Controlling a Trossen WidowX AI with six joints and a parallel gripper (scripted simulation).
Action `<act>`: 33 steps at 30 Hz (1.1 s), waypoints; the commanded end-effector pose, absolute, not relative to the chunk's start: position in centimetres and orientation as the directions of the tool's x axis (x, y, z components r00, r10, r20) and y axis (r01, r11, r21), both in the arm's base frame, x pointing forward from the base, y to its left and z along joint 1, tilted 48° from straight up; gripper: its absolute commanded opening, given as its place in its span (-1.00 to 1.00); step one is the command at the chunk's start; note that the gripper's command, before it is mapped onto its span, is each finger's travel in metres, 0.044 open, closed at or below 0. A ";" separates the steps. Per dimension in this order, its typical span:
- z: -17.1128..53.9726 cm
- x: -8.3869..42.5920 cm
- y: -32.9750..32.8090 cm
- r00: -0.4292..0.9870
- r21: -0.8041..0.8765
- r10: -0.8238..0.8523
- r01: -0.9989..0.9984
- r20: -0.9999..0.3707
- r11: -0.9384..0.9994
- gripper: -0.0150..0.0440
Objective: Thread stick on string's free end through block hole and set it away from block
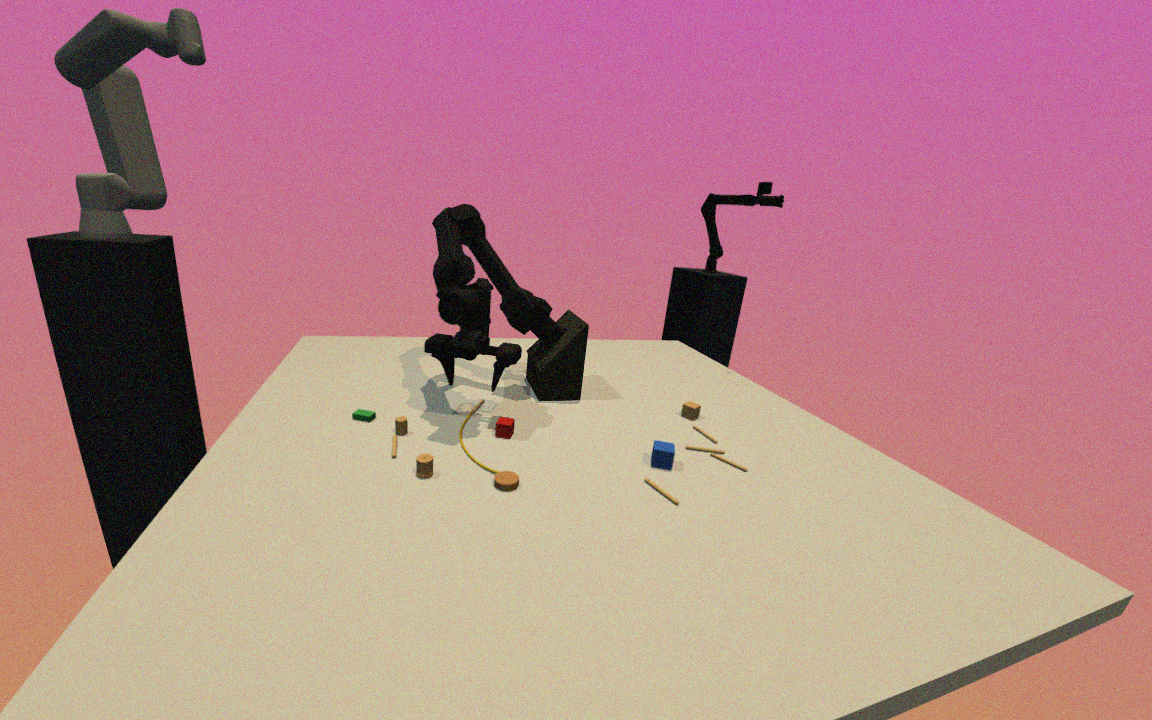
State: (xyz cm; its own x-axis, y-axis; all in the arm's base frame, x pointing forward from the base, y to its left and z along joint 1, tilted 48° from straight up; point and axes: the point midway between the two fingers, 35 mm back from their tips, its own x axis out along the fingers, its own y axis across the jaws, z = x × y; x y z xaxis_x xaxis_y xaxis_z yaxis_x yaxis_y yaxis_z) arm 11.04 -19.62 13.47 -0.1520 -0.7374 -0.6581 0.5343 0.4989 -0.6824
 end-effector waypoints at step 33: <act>12.2 10.8 -20.6 -0.154 -0.667 -0.730 0.562 -0.665 0.489 -0.08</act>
